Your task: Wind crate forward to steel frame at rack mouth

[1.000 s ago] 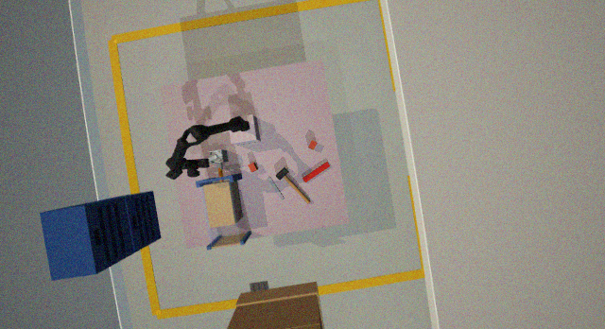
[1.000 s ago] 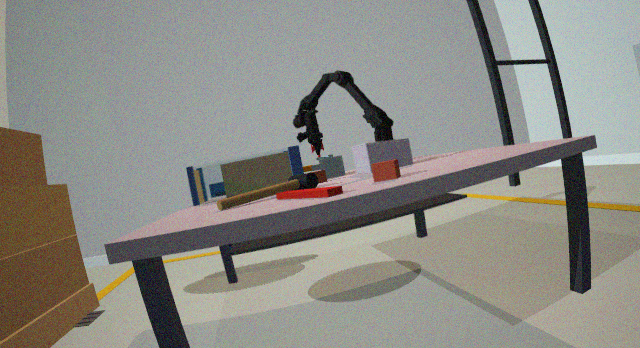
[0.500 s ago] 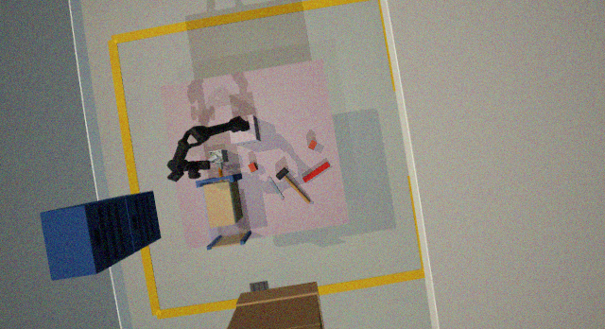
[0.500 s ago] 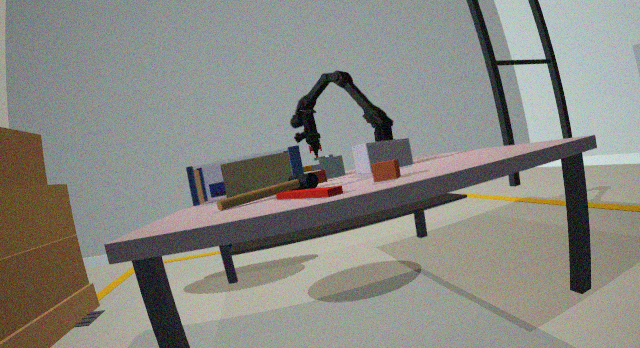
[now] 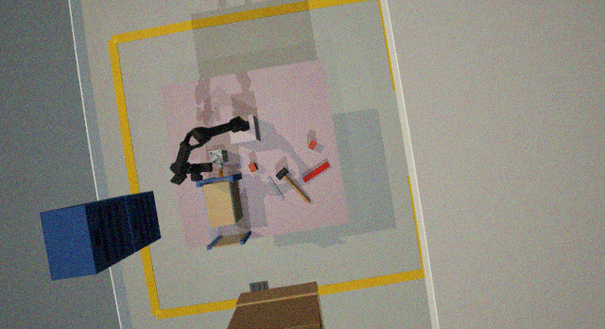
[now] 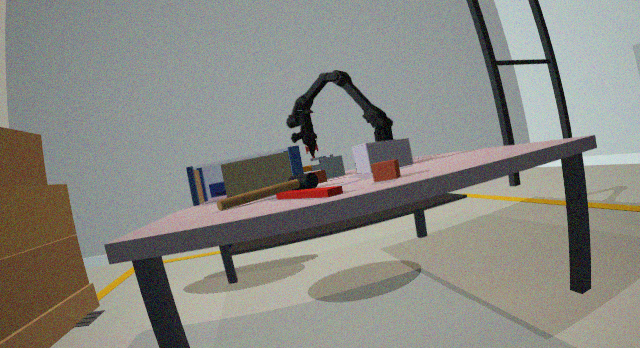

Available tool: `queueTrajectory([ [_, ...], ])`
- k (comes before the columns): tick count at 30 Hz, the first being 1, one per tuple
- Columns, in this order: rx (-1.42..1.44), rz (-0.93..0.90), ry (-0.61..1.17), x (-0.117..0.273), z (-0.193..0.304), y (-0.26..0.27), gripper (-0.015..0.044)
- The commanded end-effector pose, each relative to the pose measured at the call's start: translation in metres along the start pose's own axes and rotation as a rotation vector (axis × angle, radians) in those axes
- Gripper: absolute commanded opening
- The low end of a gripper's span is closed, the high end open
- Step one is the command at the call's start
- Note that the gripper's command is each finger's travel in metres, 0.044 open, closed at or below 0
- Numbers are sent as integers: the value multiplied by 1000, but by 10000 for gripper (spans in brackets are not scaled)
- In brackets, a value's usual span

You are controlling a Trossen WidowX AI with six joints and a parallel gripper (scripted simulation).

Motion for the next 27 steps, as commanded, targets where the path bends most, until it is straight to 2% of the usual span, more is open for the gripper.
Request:
queueTrajectory([
  [1, 24, -33, -21, 1, -13, 16, 0],
  [27, 24, -35, -23, 2, -26, 46, 0],
])
Point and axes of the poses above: the point midway between the two fingers, 35 mm back from their tips, its own x axis back along the fingers, its own y axis across the jaws, z = x × y, the point moved 8 cm from there along x, back along the fingers, and after that the axes turned 1 degree about x, right-handed, at the moved point
